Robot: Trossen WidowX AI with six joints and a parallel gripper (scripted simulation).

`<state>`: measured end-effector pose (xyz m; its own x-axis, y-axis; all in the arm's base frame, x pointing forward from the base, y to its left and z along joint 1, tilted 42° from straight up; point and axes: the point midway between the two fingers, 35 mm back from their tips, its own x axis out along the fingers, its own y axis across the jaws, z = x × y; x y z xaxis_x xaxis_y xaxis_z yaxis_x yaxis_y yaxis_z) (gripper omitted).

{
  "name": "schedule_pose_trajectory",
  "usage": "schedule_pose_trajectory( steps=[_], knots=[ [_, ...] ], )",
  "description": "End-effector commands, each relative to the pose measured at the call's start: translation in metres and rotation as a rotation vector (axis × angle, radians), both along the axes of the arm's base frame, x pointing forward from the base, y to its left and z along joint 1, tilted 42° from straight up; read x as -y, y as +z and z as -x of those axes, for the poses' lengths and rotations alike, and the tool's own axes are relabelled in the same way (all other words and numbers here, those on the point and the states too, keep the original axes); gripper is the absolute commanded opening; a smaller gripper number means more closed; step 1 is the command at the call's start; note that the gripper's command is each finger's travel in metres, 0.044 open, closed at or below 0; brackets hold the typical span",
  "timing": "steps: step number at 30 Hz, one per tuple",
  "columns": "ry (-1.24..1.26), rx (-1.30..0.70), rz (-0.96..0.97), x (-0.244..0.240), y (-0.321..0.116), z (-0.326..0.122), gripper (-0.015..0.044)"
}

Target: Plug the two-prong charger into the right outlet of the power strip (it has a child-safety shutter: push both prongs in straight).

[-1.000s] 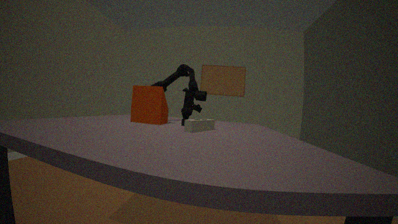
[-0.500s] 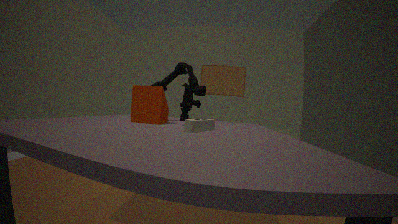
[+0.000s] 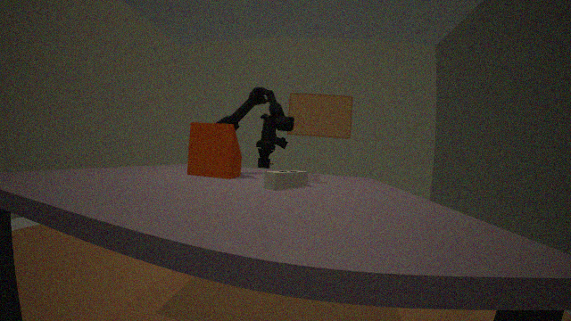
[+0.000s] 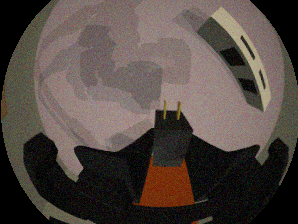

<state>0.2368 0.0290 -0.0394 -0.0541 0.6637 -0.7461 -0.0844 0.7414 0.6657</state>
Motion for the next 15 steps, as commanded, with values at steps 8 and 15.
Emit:
schedule_pose_trajectory(
  steps=[8,15],
  knots=[
    [-0.086,-0.074,0.007,0.011,-0.017,-0.004,0.0000],
    [-0.141,-0.122,0.008,0.016,-0.028,-0.005,0.0000]
  ],
)
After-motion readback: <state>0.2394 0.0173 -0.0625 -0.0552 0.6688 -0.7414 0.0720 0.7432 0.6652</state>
